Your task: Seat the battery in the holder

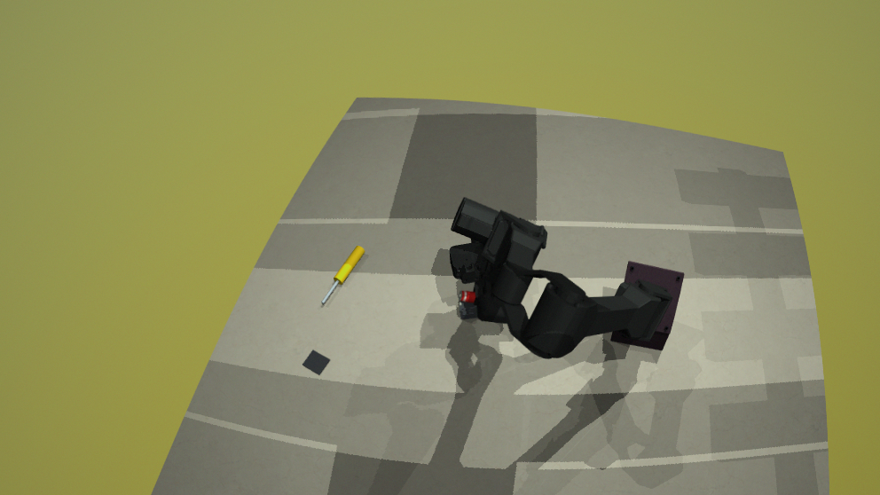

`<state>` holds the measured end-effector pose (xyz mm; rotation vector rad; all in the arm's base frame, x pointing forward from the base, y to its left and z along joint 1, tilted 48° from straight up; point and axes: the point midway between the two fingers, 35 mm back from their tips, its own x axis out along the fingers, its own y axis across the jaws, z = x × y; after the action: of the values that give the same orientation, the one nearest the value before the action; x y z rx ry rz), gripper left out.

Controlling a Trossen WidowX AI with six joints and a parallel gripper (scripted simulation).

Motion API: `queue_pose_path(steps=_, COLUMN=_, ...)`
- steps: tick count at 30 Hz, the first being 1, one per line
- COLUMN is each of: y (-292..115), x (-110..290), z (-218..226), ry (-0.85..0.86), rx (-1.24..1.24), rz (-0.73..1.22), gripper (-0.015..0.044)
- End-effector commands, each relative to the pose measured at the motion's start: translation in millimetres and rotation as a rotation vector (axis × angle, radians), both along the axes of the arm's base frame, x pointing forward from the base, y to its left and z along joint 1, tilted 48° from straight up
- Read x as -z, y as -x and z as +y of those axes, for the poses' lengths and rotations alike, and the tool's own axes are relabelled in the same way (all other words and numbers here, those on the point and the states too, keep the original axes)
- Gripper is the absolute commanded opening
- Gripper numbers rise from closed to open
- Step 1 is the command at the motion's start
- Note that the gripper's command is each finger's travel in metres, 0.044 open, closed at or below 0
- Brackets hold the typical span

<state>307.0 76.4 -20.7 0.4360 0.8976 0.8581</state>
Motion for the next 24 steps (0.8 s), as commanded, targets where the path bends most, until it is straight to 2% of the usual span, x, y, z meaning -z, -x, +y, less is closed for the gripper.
queue_pose_path(steps=1, y=1.8, x=-1.8, z=1.3, ry=-0.014, rx=0.012, rz=-0.011, gripper=0.0061)
queue_pose_path(steps=24, y=14.1, x=0.4, z=2.4, ry=-0.031, rx=0.053, rz=-0.041, gripper=0.0061)
